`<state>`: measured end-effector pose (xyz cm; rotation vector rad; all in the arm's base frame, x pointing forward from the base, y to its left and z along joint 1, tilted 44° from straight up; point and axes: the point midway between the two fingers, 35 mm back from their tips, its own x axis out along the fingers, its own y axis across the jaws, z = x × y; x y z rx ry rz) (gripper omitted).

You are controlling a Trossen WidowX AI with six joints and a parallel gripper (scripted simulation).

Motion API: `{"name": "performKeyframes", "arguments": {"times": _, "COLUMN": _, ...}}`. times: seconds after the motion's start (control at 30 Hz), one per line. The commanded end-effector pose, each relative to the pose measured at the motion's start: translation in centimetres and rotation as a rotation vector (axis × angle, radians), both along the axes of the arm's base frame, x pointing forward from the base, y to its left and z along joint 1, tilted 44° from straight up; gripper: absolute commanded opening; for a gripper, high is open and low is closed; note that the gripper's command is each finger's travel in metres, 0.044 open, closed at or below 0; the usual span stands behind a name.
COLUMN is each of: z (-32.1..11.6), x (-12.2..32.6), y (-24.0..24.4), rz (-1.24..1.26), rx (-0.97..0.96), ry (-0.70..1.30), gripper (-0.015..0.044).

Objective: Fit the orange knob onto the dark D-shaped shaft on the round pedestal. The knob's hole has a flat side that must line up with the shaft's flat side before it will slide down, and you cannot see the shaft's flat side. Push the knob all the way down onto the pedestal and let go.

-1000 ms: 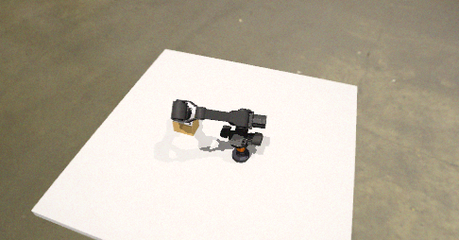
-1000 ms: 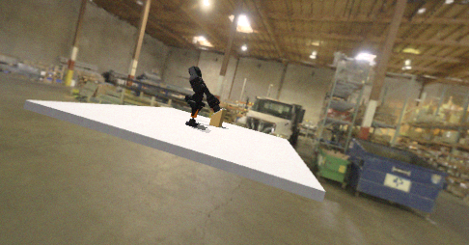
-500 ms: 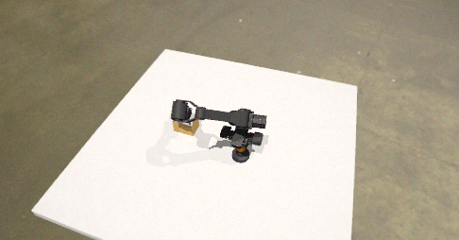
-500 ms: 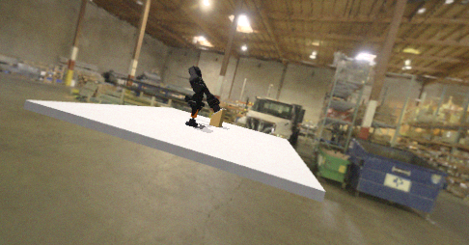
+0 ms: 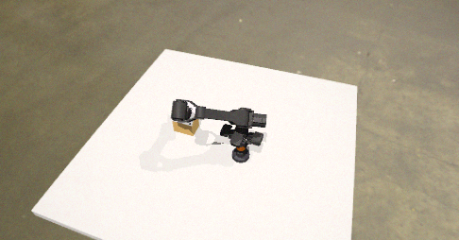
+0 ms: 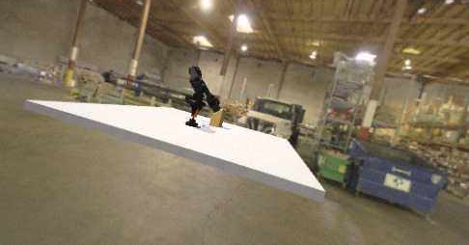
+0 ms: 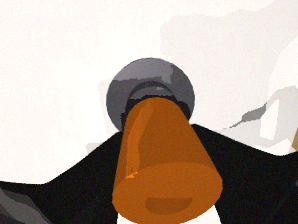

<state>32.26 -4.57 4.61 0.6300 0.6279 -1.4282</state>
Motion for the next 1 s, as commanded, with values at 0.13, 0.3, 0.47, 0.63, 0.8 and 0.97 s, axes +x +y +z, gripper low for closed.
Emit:
{"name": "performKeyframes", "arguments": {"times": 0.13, "z": 0.00, "x": 0.08, "y": -0.12, "rz": -0.006, "rx": 0.002, "ry": -0.007, "gripper": 0.0000}}
{"name": "performKeyframes", "arguments": {"times": 0.3, "z": -0.11, "x": 0.08, "y": -0.17, "rz": -0.006, "rx": 0.001, "ry": -0.007, "gripper": 0.0000}}
{"name": "performKeyframes", "arguments": {"times": 0.47, "z": -0.21, "x": 0.06, "y": -0.25, "rz": -0.006, "rx": 0.001, "ry": -0.007, "gripper": 0.0000}}
{"name": "performKeyframes", "arguments": {"times": 0.63, "z": -0.30, "x": 0.06, "y": -0.34, "rz": -0.006, "rx": 0.001, "ry": -0.007, "gripper": 0.0000}}
{"name": "performKeyframes", "arguments": {"times": 0.8, "z": -0.42, "x": 0.08, "y": -0.46, "rz": -0.006, "rx": 0.001, "ry": -0.007, "gripper": 0.0000}}
{"name": "performKeyframes", "arguments": {"times": 0.97, "z": -0.78, "x": 0.11, "y": -0.81, "rz": -0.007, "rx": 0.001, "ry": -0.008, "gripper": 0.0000}}
